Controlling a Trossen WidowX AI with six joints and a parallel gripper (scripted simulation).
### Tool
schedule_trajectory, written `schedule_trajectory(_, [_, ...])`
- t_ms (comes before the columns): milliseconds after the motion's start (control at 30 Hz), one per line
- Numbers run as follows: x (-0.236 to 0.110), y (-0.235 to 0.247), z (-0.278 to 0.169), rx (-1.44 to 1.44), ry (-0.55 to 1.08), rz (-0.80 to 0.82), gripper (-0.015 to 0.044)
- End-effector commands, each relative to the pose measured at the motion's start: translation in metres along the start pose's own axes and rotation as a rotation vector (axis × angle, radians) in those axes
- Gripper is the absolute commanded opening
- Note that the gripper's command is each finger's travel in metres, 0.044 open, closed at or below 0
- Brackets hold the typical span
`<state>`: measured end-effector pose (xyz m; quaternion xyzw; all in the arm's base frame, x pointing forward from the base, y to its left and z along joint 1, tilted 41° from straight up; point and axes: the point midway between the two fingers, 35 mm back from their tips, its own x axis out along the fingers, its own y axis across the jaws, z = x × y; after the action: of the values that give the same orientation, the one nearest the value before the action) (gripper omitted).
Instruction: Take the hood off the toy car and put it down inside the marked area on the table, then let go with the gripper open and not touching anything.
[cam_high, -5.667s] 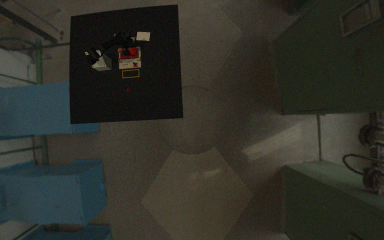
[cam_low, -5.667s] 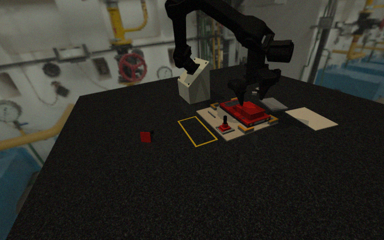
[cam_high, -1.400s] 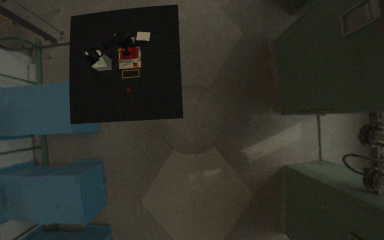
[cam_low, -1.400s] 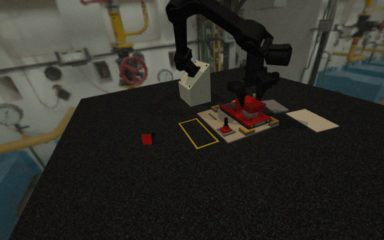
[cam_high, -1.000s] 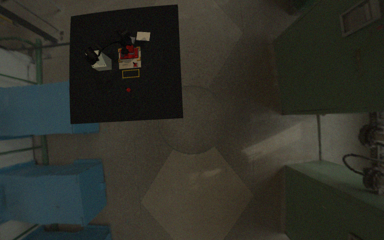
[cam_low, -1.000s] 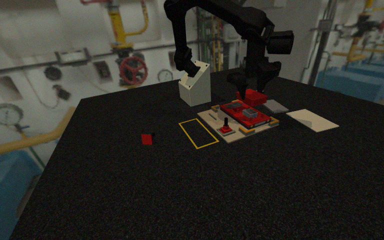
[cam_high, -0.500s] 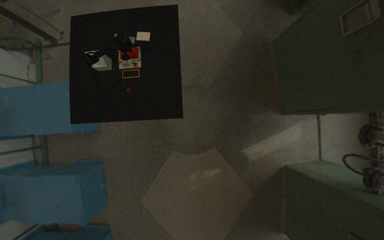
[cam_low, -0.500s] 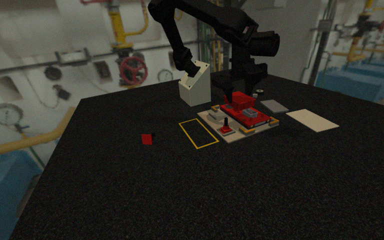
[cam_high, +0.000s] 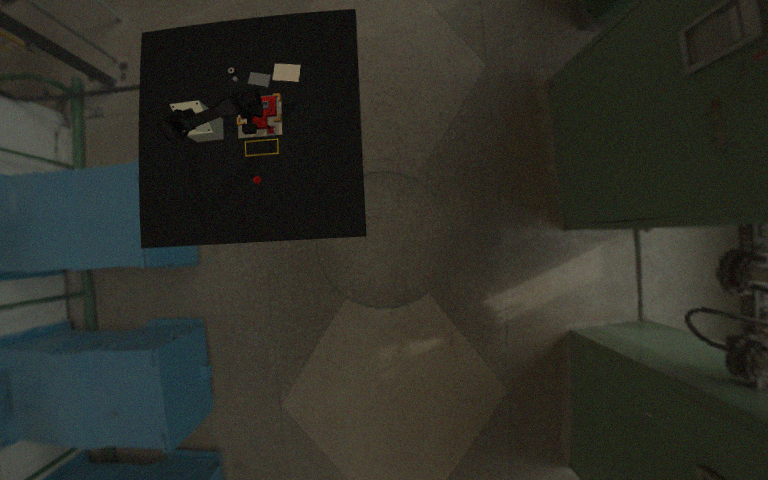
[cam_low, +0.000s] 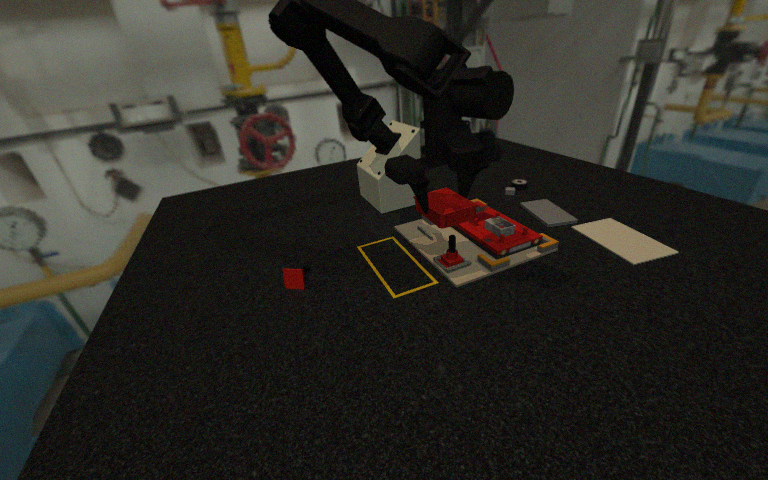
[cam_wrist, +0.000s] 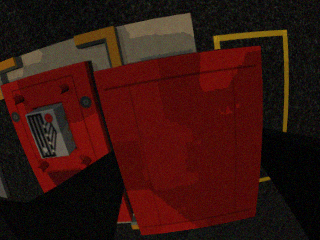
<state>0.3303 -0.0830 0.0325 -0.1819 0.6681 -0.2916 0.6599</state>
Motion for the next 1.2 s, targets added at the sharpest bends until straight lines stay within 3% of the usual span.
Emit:
schedule_trajectory(0, [-0.001, -0.02, -0.006, -0.005, -0.001, -0.006, 0.0])
schedule_trajectory(600, [-0.003, -0.088, -0.032, 0.0, 0.0, -0.027, 0.0])
schedule_trajectory(1167, [0.005, -0.091, -0.033, 0.0, 0.001, -0.027, 0.0])
